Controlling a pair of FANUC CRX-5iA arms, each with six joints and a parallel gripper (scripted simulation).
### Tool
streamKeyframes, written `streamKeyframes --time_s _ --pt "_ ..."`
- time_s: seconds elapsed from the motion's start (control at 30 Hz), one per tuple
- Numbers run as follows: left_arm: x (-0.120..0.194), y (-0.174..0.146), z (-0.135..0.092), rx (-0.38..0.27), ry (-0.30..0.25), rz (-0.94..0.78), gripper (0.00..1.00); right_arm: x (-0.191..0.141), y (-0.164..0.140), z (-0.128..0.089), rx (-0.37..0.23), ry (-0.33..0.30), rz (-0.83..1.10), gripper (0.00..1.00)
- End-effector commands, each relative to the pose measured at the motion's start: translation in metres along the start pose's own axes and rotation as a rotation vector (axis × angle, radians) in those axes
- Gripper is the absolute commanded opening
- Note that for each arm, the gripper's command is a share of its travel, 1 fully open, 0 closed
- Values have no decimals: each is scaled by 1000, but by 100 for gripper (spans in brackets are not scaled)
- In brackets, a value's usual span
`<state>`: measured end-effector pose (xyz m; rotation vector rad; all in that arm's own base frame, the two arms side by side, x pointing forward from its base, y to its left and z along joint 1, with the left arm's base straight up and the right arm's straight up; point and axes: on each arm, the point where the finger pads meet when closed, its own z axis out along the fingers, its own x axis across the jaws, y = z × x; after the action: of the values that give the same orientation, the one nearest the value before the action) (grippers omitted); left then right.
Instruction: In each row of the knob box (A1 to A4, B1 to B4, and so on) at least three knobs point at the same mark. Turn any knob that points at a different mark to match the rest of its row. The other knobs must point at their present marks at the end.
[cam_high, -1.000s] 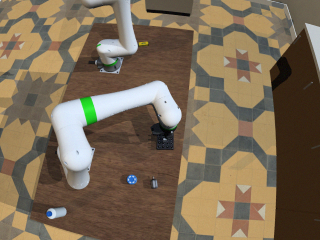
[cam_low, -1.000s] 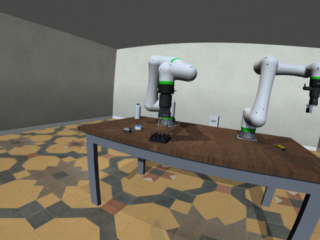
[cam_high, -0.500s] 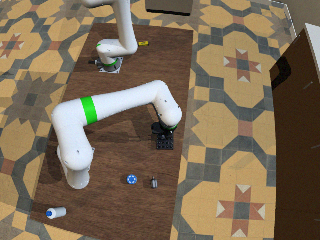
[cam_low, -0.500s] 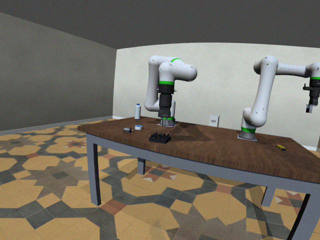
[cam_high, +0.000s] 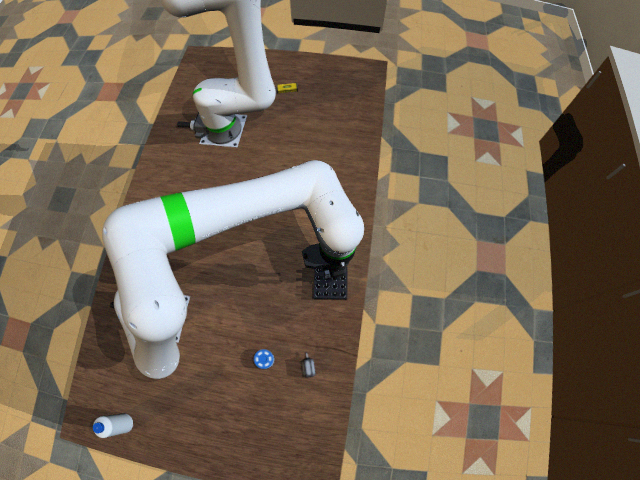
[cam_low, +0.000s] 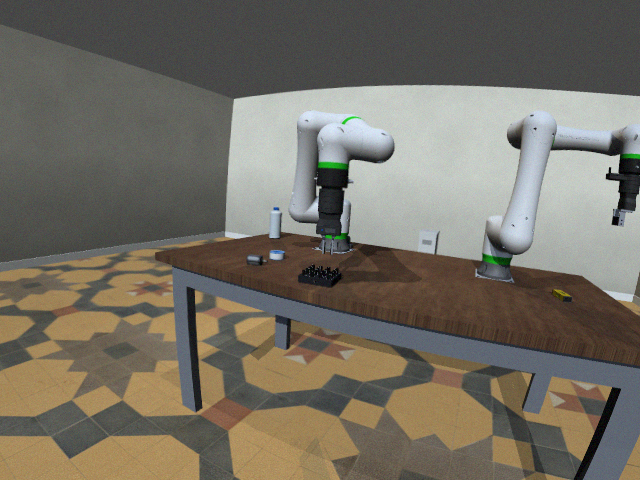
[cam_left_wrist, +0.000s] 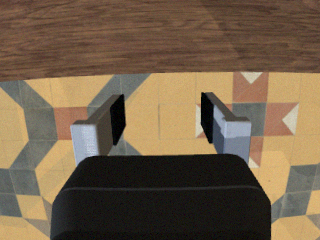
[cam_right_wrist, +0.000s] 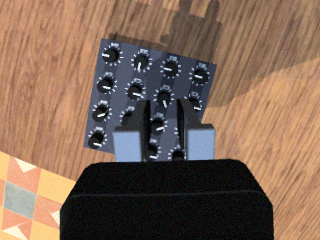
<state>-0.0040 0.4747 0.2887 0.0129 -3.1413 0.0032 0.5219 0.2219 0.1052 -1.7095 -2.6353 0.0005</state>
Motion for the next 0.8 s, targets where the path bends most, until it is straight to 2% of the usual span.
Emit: streamKeyframes --time_s 0.0,0.77 --pt "0 0 -1 -2 0 0 100 0 1 -1 -2 0 0 46" --pt "0 0 -1 -2 0 0 100 0 1 3 -2 0 0 46"
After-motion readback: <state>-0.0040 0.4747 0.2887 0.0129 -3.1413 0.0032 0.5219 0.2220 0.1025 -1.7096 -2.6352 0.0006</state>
